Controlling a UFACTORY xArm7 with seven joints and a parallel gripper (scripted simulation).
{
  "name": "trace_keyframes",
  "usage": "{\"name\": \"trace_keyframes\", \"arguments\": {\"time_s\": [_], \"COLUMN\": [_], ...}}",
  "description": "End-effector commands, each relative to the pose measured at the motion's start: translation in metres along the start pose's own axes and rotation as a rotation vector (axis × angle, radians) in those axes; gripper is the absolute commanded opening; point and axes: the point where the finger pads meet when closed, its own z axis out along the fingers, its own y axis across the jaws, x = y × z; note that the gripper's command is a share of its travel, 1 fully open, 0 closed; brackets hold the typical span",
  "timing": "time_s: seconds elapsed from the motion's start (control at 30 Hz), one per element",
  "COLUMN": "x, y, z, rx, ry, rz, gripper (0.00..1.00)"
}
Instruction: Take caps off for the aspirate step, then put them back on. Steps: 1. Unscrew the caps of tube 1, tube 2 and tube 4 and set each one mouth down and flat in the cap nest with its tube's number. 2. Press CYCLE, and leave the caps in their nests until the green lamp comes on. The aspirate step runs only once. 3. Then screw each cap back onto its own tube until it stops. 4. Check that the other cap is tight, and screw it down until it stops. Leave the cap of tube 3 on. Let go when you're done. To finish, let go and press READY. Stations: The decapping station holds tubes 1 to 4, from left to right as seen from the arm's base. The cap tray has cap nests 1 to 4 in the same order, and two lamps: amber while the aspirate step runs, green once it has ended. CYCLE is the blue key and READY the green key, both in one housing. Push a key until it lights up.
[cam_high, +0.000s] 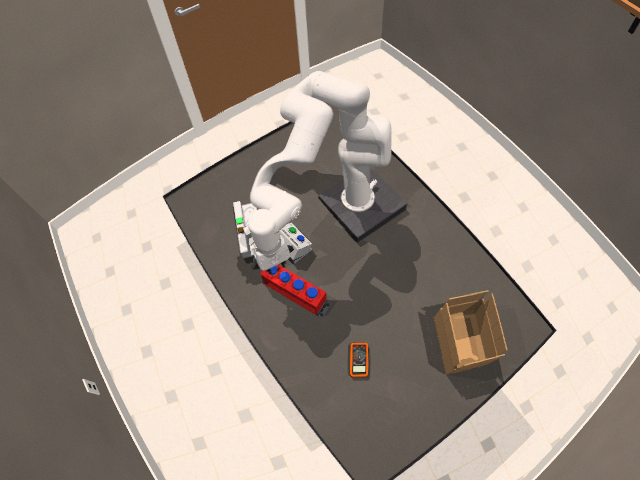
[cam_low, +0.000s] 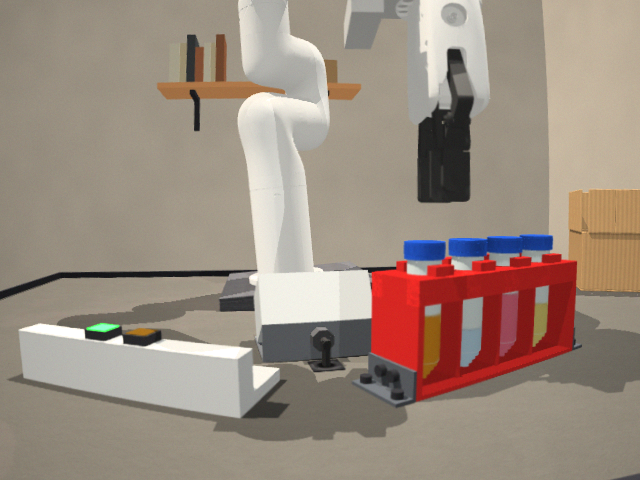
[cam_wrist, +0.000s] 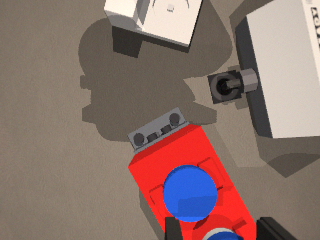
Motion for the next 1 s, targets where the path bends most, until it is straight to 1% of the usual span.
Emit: {"name": "trace_keyframes", "arguments": {"time_s": [0.0,0.13,0.2,0.23,0.27,0.4,0.63,0.7,0.77,0.97], "x": [-0.026,-0.028,-0.028,-0.029,-0.029,-0.029,-0.029,-0.029,-0.029,-0.029], "y": [0.013,0.014,0.014,0.014,0.014,0.014,0.014,0.014,0.014,0.014], "z": [-0.003,-0.003,-0.003,-0.003,-0.003,-0.003,-0.003,0.003,0.003,0.021], "rx": [0.001,0.002,0.002,0.002,0.003,0.003,0.003,0.003,0.003,0.003], "ry": [-0.009,-0.009,-0.009,-0.010,-0.009,-0.010,-0.010,-0.010,-0.010,-0.010], "rz": [-0.279,-0.462,-0.462,-0.566,-0.626,-0.764,-0.764,-0.764,-0.764,-0.764], "gripper": [0.46,0.46,0.46,0.46,0.46,0.46,0.46,0.46,0.46,0.46]}}
